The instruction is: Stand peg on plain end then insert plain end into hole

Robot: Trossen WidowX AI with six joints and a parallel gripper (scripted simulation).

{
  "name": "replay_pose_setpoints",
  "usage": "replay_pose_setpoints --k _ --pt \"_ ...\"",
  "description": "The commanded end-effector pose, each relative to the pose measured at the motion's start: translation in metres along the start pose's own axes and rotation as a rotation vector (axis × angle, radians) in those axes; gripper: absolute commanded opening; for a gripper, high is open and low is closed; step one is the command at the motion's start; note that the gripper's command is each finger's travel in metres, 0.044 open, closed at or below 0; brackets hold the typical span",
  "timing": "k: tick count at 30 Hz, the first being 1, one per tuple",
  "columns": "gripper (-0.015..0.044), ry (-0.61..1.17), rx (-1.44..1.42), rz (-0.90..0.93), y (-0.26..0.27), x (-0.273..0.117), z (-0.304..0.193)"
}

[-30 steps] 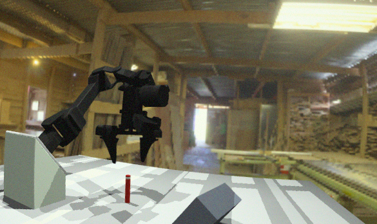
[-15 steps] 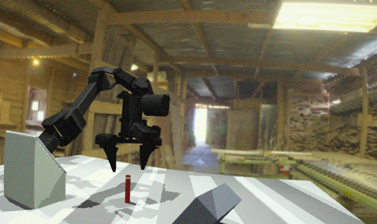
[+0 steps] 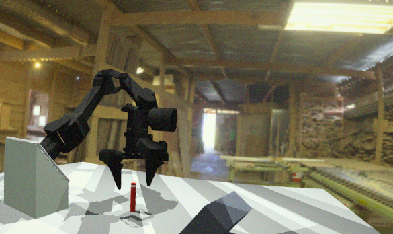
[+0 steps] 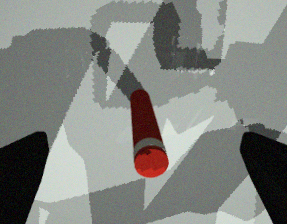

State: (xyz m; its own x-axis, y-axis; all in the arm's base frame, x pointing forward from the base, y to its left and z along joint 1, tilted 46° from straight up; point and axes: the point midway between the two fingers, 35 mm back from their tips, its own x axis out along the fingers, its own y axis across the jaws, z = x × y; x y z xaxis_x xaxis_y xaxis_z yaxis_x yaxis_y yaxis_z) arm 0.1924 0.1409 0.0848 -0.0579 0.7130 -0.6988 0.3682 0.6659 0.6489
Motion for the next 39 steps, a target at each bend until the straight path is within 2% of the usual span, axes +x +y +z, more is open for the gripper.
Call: replay_pose_setpoints --k 1,19,34,39 --pt "0.0440 0.004 0.005 -0.003 -0.001 0.009 -0.001" --pt "0.0440 0.007 0.006 0.004 -0.001 0.032 -0.004" --pt "0.0046 0.008 0.001 0.008 0.001 0.029 -0.004" --pt "0.0013 0.008 0.001 0.008 0.001 0.029 -0.004"
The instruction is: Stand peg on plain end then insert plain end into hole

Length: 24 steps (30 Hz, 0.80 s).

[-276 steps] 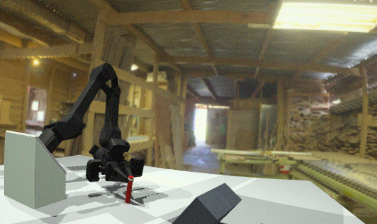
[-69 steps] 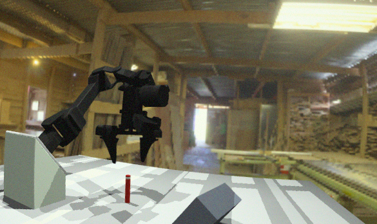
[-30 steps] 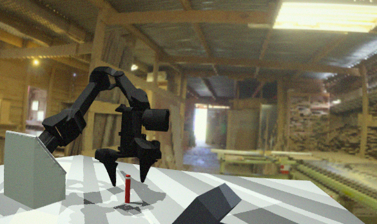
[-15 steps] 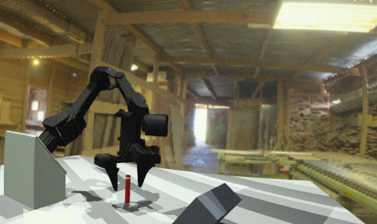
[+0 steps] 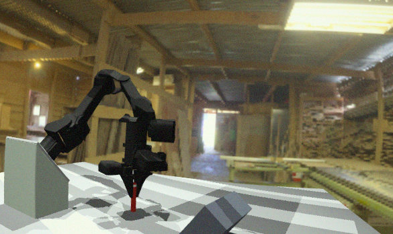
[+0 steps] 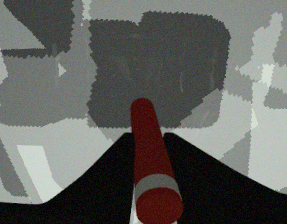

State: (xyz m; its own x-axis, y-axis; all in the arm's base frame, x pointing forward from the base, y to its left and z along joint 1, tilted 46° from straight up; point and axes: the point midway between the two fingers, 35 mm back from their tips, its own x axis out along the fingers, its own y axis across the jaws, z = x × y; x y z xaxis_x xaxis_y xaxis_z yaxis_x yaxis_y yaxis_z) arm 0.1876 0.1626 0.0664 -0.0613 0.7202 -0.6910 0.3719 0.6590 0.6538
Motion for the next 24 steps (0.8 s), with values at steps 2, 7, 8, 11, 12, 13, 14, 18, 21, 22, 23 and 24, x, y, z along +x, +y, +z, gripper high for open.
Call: replay_pose_setpoints --k 2,7,8,11,12,13,14,18,21,22,23,24 --pt "0.0000 0.000 -0.003 0.000 0.000 0.000 0.000" --pt "0.0000 -0.001 -0.003 -0.003 0.000 -0.005 0.001" --pt "0.0000 -0.002 -0.003 -0.004 0.000 -0.008 0.002" --pt "0.0000 -0.004 -0.002 -0.008 0.000 -0.018 0.003" --pt "0.0000 -0.004 -0.002 -0.010 0.000 -0.021 0.004" --pt "0.0000 -0.005 -0.002 -0.011 -0.001 -0.024 0.004" --pt "0.0000 -0.005 -0.001 -0.012 -0.001 -0.027 0.005" --pt "0.0000 -0.006 0.000 -0.014 -0.001 -0.041 0.006" --pt "0.0000 -0.005 0.000 -0.015 -0.001 -0.051 0.007" --pt "0.0000 -0.005 0.001 -0.015 -0.001 -0.054 0.007" --pt "0.0000 -0.005 0.001 -0.014 -0.002 -0.057 0.007" --pt "0.0000 -0.004 0.001 -0.014 -0.002 -0.060 0.007"
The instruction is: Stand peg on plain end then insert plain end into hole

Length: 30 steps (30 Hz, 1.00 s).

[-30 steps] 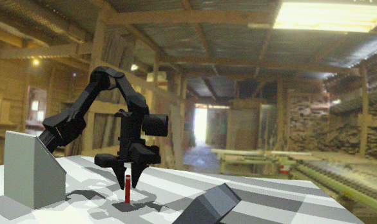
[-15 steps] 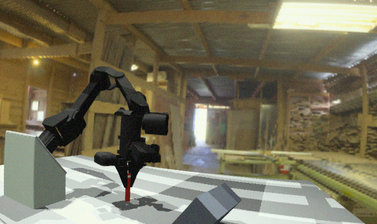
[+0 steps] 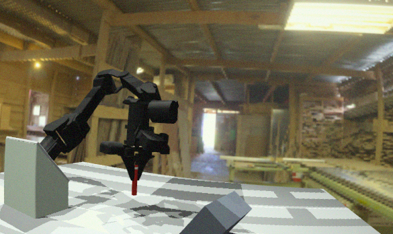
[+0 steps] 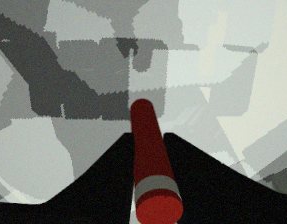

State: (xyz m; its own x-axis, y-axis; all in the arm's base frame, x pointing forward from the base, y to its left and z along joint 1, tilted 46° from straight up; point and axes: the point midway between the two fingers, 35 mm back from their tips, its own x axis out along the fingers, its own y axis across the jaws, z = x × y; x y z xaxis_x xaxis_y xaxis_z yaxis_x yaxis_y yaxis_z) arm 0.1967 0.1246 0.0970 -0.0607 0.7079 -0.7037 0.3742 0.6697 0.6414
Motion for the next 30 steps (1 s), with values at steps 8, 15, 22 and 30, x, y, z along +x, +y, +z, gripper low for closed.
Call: replay_pose_setpoints --k 8,15,22,30 --pt "0.0000 0.005 -0.002 0.006 -0.001 -0.030 0.002" --pt "0.0000 -0.026 -0.048 -0.010 -0.004 -0.027 0.006" --pt "0.0000 -0.069 -0.108 -0.030 -0.008 -0.023 0.012" --pt "0.0000 -0.118 -0.175 -0.053 -0.012 -0.019 0.020"
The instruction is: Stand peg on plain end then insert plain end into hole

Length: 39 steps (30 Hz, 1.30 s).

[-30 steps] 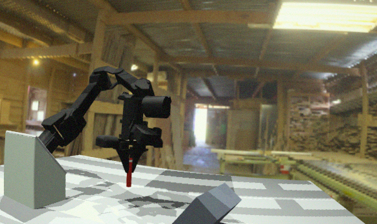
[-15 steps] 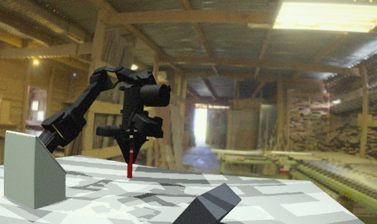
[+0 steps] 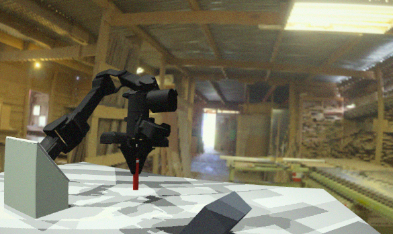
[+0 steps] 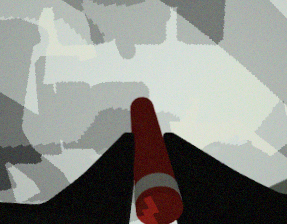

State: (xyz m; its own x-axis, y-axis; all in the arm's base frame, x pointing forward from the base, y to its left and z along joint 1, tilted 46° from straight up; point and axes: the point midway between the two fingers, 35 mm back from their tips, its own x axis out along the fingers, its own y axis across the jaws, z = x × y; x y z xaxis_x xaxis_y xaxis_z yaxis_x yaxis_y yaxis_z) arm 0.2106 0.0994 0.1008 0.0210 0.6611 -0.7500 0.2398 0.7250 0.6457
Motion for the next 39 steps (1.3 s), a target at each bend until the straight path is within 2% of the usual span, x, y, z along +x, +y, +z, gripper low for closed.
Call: replay_pose_setpoints --k 1,39 --pt "0.0000 -0.026 -0.043 -0.018 -0.003 0.003 0.003" --pt "0.0000 -0.279 -0.339 -0.118 -0.014 0.016 0.036"
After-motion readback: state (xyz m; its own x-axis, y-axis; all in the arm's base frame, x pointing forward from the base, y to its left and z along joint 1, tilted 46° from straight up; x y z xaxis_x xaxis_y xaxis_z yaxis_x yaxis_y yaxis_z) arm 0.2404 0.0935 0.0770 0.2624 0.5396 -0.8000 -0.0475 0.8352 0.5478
